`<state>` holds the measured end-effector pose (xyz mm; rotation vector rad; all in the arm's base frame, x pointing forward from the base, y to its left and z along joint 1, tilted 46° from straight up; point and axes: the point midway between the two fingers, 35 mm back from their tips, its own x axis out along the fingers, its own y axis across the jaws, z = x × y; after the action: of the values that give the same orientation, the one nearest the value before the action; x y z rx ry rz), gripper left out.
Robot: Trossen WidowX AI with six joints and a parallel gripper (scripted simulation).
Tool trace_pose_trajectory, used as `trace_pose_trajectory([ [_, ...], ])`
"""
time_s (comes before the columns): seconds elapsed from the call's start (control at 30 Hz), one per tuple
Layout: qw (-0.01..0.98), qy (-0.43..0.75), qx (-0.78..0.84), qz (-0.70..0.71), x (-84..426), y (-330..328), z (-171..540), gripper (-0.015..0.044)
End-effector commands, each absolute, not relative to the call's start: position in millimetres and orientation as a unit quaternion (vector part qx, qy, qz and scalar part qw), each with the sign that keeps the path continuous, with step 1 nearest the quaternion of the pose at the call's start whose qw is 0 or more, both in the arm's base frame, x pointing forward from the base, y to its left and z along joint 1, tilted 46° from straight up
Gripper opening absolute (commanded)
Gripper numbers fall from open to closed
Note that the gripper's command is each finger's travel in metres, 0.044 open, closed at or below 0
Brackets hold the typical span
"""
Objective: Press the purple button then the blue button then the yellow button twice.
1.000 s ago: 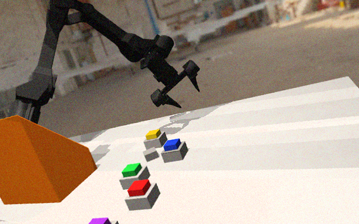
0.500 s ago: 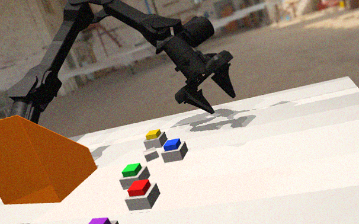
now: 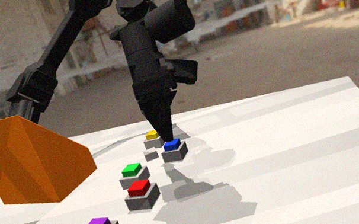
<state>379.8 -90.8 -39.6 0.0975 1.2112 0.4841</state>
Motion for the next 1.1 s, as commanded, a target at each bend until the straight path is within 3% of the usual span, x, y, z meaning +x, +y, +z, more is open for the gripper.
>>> trace_pose_trajectory([
  [0.0, 0.768, 0.591, 0.117, 0.220, 346.5, -120.5, -69.5, 0.0400],
  [0.27, 0.715, 0.603, 0.286, 0.209, 268.4, -160.2, -115.7, 0.0400],
  [0.47, 0.703, 0.597, 0.327, 0.207, 251.0, -164.8, -123.4, 0.0400],
  [0.63, 0.703, 0.596, 0.327, 0.208, 263.3, -124.2, -164.4, 0.0269],
  [0.93, 0.703, 0.596, 0.328, 0.208, 263.7, -121.7, -166.6, 0.0032],
  [1.07, 0.703, 0.596, 0.328, 0.208, 263.7, -121.7, -166.6, 0.0020],
])
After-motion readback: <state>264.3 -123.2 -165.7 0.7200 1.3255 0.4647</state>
